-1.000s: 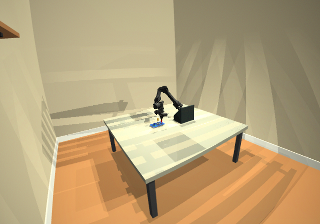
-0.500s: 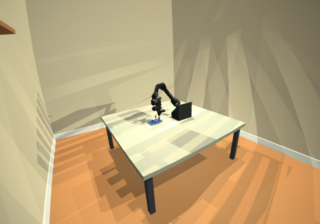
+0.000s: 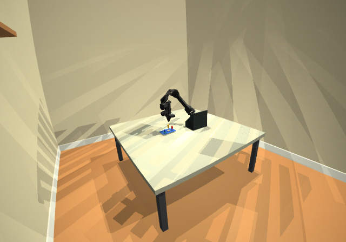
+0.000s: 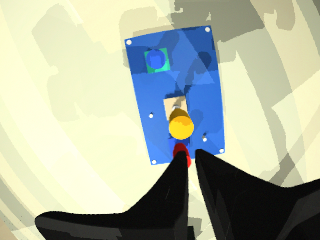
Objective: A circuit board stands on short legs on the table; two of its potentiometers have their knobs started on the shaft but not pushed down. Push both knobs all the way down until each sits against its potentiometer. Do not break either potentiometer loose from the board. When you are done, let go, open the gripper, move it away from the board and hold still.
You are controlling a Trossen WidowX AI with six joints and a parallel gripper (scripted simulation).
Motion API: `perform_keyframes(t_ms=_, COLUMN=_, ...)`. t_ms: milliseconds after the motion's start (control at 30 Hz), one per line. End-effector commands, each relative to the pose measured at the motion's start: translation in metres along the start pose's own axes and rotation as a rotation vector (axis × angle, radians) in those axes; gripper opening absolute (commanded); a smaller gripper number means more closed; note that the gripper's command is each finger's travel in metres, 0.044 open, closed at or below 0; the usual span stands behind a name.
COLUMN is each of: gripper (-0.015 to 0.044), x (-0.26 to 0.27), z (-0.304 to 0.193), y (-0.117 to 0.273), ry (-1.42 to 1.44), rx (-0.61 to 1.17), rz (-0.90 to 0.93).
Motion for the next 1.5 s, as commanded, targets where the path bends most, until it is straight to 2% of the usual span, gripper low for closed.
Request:
perform_keyframes(t_ms=0, gripper=0.0, x=0.0, z=0.009, y=0.014, ry=0.004, rx=0.01, rz=0.003)
perform_keyframes(t_ms=933, gripper=0.0, x=0.0, z=0.009, y=-0.026, ry=0.004, rx=0.01, rz=0.002)
perform_keyframes(t_ms=1467, gripper=0.0, x=0.0, z=0.009, y=-0.027, ry=0.004, rx=0.01, rz=0.002)
Point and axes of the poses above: the point midway between the two fingers, 35 mm back from their tips, its own y axis back along the fingers, its own x axis across the jaws, z = x × y, the point moved 9 cm from there along y, back along the fingers, and after that the axes turned 10 degrees about y, right-handed, at the moved point
